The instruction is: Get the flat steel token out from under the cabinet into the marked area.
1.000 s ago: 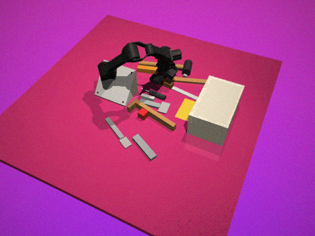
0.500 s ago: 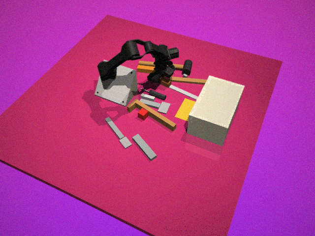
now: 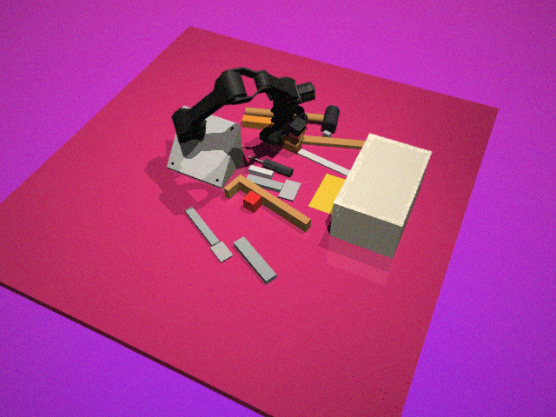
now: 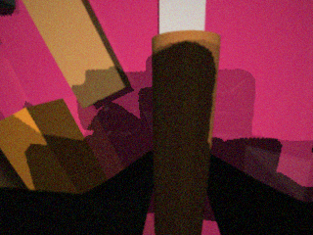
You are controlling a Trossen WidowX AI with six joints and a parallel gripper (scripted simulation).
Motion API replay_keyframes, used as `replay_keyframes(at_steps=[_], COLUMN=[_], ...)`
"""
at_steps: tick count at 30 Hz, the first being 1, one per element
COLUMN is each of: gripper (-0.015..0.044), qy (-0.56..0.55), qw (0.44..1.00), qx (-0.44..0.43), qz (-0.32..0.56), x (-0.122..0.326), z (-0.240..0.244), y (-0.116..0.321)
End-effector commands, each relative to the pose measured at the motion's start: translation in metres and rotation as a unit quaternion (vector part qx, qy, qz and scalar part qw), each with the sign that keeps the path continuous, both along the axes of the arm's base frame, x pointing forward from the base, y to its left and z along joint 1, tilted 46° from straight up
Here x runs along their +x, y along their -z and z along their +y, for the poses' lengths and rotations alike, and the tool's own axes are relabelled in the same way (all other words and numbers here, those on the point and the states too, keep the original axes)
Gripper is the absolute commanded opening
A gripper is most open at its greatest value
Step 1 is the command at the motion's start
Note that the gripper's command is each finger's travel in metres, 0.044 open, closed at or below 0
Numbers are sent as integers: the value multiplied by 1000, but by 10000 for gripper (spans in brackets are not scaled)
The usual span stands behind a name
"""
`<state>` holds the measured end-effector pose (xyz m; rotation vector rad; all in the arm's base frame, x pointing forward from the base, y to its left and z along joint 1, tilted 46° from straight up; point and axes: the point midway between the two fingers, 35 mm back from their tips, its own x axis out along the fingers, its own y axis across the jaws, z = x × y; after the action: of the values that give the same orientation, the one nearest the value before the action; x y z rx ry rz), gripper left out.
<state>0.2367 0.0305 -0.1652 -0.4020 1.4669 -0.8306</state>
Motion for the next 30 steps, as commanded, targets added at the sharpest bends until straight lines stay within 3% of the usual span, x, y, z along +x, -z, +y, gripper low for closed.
replay_keyframes(at_steps=[1,5,8,25,30], gripper=[200,200,270,270,139], qy=[0,0,-1,-1,1], qw=[1000,1000,1000,1000,1000], qx=[0,0,1,1,2], qz=[0,0,-1,0,-5], x=[0,0,0,-3,0], z=[0,0,0,-3,0], y=[0,0,0,3,2])
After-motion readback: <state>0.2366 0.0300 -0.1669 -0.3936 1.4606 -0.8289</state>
